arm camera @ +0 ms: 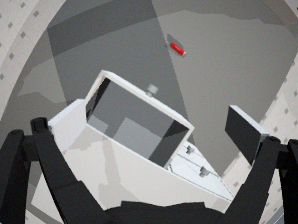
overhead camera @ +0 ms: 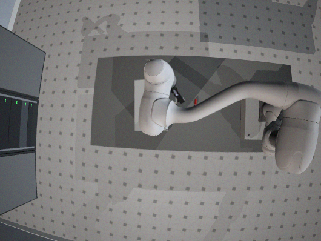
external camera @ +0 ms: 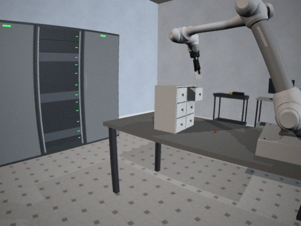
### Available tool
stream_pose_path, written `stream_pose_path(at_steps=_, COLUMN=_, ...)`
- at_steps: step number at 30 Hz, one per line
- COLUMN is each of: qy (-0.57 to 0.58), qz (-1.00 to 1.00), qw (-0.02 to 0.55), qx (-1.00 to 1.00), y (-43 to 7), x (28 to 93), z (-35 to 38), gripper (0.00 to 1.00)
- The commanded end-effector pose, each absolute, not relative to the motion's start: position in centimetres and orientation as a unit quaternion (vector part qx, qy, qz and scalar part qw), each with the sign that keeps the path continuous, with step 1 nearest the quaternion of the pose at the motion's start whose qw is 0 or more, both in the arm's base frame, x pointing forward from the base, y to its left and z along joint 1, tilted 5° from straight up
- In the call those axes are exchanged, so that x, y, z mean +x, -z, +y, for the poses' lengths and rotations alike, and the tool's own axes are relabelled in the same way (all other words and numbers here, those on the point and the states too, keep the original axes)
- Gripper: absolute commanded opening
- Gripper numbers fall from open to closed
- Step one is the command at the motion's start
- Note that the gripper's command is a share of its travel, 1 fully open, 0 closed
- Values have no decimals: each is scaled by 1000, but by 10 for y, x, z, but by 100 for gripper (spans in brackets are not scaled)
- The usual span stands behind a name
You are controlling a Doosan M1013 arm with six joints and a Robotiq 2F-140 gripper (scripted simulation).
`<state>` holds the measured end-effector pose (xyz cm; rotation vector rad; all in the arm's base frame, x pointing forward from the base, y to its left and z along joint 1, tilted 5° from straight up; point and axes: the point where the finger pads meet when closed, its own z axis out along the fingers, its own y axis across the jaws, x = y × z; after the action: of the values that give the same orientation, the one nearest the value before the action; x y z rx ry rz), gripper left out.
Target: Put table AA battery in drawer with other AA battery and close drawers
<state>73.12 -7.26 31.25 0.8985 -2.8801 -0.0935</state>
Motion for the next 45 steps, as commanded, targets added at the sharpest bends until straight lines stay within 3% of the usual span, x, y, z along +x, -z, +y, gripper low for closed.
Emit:
stream_pose_path(at_steps=1, qy=31, qz=-949, qw=61, qx=308, y=-313, x=730, z=-73, gripper=100)
stream_pose_path(at_steps=45, qy=10, qz=-630, qw=22, qx=776, y=-348, x=692, z=-78, gripper=100)
